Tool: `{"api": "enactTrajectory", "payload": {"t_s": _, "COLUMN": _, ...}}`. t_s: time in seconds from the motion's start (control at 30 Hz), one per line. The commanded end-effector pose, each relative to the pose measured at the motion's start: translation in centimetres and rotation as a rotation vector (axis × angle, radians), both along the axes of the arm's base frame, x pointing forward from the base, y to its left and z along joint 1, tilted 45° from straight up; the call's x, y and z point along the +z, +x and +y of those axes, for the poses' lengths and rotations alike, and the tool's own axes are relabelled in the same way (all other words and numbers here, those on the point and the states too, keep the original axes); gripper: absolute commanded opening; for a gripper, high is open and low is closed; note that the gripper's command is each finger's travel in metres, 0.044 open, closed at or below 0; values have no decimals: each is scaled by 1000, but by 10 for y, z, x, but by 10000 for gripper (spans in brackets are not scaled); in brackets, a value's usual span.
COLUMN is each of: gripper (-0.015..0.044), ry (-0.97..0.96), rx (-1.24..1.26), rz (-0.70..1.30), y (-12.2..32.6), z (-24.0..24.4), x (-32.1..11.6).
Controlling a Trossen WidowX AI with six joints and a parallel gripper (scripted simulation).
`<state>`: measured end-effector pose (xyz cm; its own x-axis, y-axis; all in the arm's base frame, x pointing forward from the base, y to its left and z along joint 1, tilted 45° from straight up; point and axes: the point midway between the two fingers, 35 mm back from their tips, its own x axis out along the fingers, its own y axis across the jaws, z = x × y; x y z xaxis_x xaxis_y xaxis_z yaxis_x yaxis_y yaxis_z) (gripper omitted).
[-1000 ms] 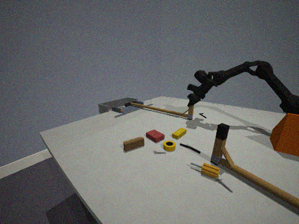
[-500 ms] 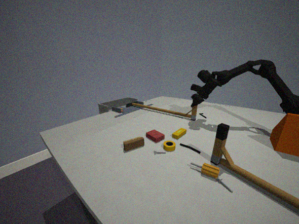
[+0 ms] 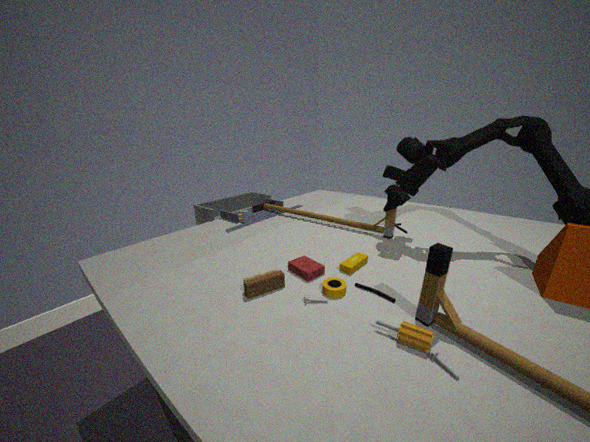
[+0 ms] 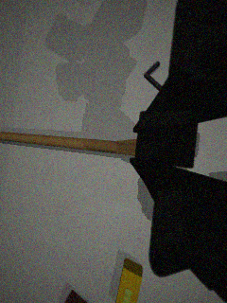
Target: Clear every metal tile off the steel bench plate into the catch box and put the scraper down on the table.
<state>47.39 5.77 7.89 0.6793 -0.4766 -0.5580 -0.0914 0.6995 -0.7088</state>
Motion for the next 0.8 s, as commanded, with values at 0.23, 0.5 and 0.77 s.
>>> {"api": "enactTrajectory", "payload": {"t_s": 0.23, "gripper": 0, "ry": 7, "rx": 11, "rz": -23, "y": -15, "z": 5, "x": 8}}
{"api": "enactTrajectory", "payload": {"t_s": 0.5, "gripper": 0, "ry": 7, "rx": 12, "rz": -23, "y": -27, "z": 3, "x": 9}}
{"api": "enactTrajectory", "payload": {"t_s": 0.77, "gripper": 0, "ry": 8, "rx": 13, "rz": -23, "y": -39, "z": 1, "x": 9}}
